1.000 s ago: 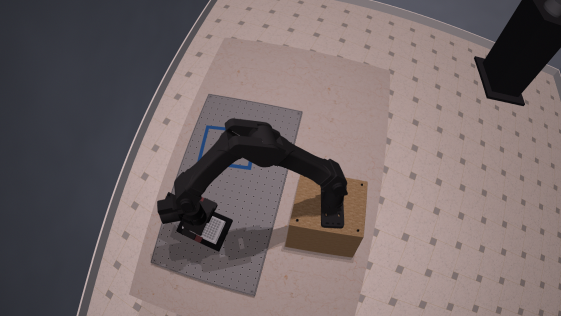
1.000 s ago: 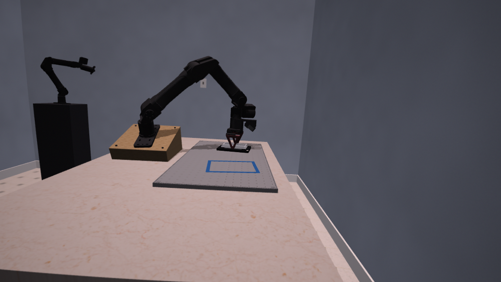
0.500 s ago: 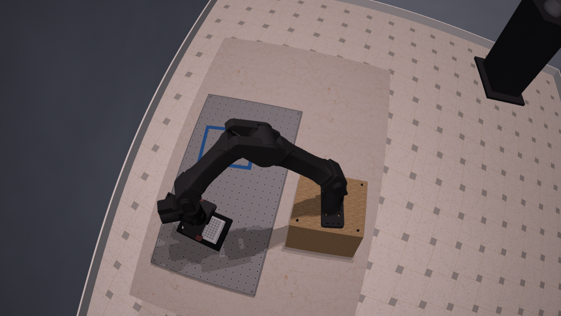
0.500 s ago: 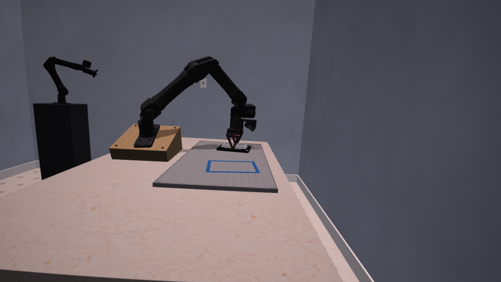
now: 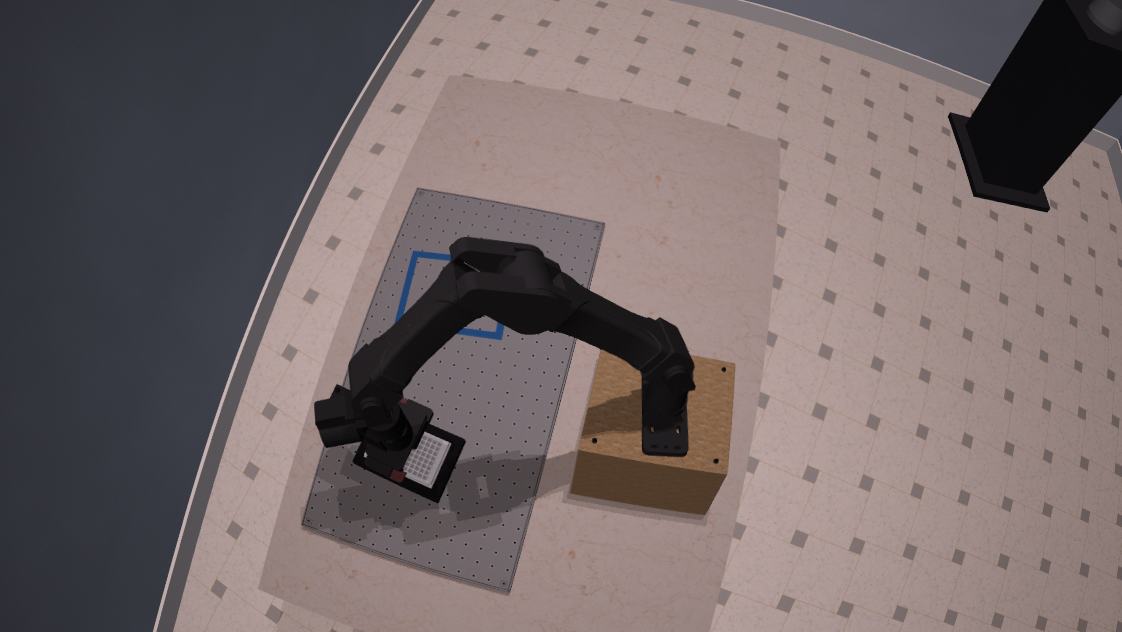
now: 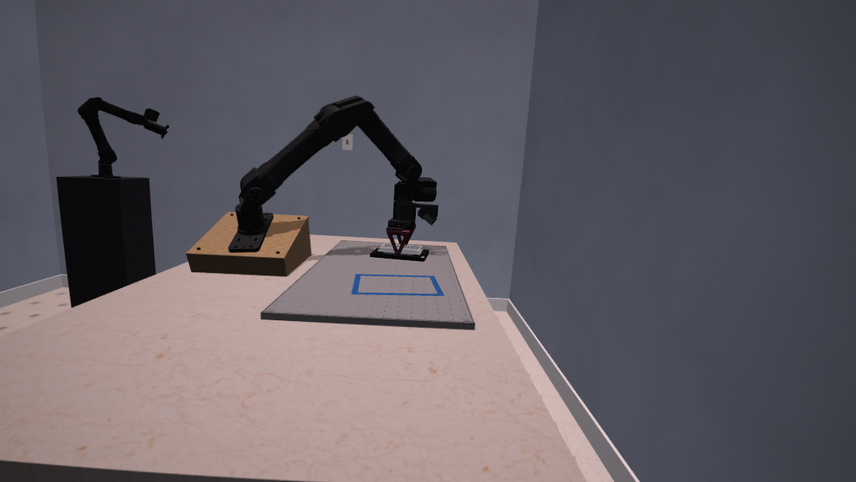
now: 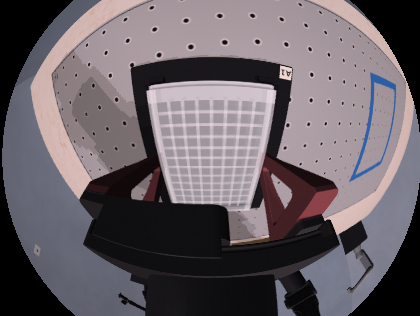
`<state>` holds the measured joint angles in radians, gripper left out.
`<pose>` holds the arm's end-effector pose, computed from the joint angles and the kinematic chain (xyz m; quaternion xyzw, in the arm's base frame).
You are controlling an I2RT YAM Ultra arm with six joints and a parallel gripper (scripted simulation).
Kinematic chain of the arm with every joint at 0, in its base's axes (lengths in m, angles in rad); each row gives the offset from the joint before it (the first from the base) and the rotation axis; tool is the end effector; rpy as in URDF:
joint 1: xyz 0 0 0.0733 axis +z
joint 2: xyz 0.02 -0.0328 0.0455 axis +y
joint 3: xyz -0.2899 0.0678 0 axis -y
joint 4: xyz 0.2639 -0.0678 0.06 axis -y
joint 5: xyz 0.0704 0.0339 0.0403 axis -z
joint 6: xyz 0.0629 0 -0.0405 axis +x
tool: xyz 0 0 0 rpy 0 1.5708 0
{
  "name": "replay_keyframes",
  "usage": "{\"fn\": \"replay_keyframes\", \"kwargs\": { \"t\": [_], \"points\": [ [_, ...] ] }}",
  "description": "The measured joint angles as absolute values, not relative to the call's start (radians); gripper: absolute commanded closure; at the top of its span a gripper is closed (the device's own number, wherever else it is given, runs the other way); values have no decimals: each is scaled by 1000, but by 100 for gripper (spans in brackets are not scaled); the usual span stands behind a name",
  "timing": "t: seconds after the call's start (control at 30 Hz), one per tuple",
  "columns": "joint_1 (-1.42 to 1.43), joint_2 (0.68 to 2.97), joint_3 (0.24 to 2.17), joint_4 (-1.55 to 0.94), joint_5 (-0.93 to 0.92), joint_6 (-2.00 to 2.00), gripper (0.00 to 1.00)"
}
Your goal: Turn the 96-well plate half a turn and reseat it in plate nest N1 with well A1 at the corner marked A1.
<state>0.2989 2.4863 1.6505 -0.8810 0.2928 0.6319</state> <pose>0.4371 0.1168 0.0107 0.1530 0.9748 -0.1624 0.0008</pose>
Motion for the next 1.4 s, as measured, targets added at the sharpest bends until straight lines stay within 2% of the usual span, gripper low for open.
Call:
{"fn": "replay_keyframes", "kwargs": {
  "t": [1.4],
  "points": [
    [321, 2436, 1707, -1006, 293, 653, 100]
  ]
}}
